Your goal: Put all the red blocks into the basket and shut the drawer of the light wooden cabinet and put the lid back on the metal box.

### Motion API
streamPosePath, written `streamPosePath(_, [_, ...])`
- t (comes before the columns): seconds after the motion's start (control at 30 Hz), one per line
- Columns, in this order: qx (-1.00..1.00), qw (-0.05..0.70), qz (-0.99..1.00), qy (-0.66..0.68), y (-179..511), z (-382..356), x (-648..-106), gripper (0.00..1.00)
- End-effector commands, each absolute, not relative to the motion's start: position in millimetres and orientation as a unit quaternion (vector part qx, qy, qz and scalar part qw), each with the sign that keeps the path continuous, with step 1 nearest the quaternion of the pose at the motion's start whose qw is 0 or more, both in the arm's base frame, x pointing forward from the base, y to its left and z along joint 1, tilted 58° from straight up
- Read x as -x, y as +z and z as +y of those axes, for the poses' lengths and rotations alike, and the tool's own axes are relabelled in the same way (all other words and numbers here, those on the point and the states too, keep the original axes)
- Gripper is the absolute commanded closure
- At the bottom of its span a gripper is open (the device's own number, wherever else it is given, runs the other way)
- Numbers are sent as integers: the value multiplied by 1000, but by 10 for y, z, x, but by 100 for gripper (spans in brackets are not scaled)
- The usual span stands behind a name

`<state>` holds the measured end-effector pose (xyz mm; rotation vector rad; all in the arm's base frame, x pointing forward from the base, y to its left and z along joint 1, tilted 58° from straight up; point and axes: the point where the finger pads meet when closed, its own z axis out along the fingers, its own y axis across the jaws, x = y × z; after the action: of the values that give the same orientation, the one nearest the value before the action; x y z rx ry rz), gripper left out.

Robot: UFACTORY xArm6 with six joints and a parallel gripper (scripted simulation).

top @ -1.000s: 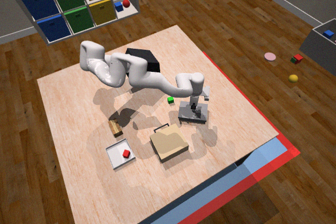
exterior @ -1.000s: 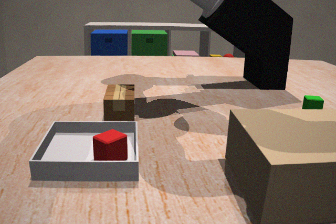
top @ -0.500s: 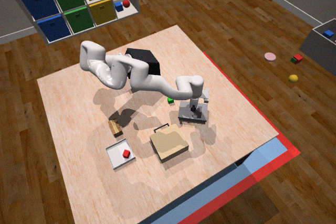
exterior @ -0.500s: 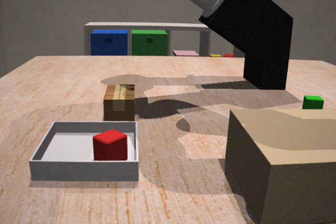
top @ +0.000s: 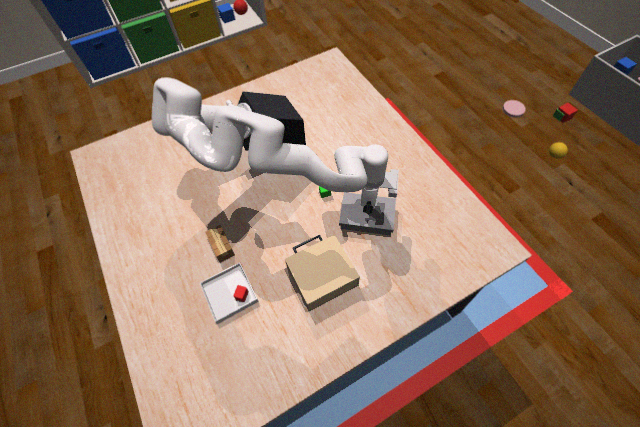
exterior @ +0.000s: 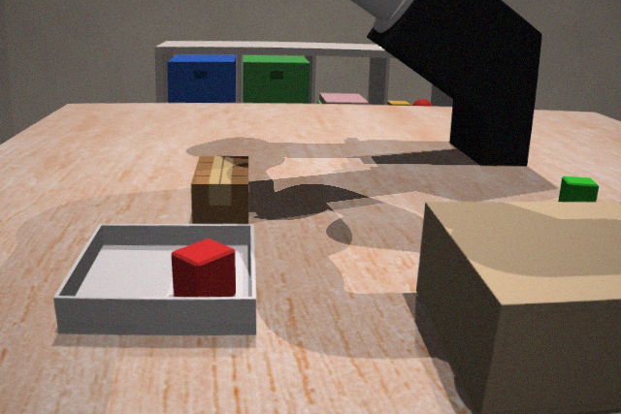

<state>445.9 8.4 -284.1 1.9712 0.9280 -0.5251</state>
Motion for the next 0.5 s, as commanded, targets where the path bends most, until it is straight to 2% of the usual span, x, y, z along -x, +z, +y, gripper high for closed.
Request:
streamPosePath(0.0, [-792, 435, 373, -209, -2834, 101, -4477, 56])
streamPosePath(0.47, [-792, 435, 373, -209, -2836, 102, -4490, 56])
